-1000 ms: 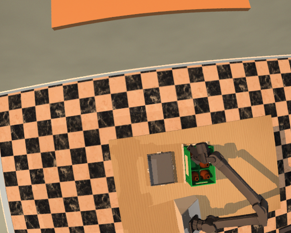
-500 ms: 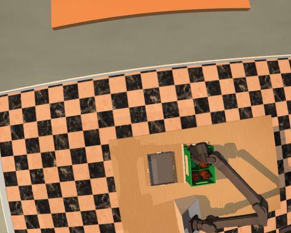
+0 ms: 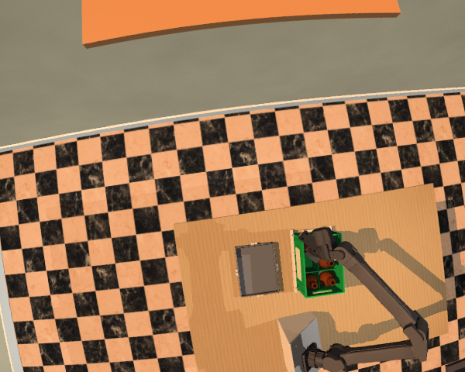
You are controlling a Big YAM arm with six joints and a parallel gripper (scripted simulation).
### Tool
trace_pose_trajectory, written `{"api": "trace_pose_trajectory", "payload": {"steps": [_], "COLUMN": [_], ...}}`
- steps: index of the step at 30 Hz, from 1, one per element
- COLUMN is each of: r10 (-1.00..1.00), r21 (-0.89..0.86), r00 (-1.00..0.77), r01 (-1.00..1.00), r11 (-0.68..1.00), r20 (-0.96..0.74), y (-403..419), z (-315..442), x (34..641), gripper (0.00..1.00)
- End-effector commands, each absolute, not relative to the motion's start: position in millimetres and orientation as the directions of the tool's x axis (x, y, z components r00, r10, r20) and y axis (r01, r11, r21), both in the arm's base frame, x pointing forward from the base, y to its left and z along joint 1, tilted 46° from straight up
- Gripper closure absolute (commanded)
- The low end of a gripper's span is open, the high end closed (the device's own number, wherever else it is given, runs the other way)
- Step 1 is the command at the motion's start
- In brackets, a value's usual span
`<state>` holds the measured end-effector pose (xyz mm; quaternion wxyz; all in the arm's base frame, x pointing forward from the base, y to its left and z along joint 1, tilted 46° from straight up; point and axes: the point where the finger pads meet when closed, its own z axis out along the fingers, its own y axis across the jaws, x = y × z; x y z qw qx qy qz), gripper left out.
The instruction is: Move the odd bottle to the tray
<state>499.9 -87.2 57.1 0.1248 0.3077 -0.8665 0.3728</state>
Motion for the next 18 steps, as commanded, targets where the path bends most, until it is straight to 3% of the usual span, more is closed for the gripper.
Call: {"api": "trace_pose_trajectory", "payload": {"steps": [1,5,6,18], "r10": [-0.425,-0.425,-0.425,-0.425], "r21": [-0.56,-0.56,-0.56,-0.56], "r00": [-0.78,-0.78,-0.78,-0.781], "r01": [-0.625,-0.625,-0.625,-0.625], "r11": [0.544,0.544,0.544,0.544], "r20": [0.459,0.459,0.459,0.458], "y": [-99.0,-99.0,-99.0,-98.9], "z": [47.4,47.4,47.4,47.8], "x": [500.1,500.1,500.1,500.7], "gripper": [1.0,1.0,0.39,0.39]}}
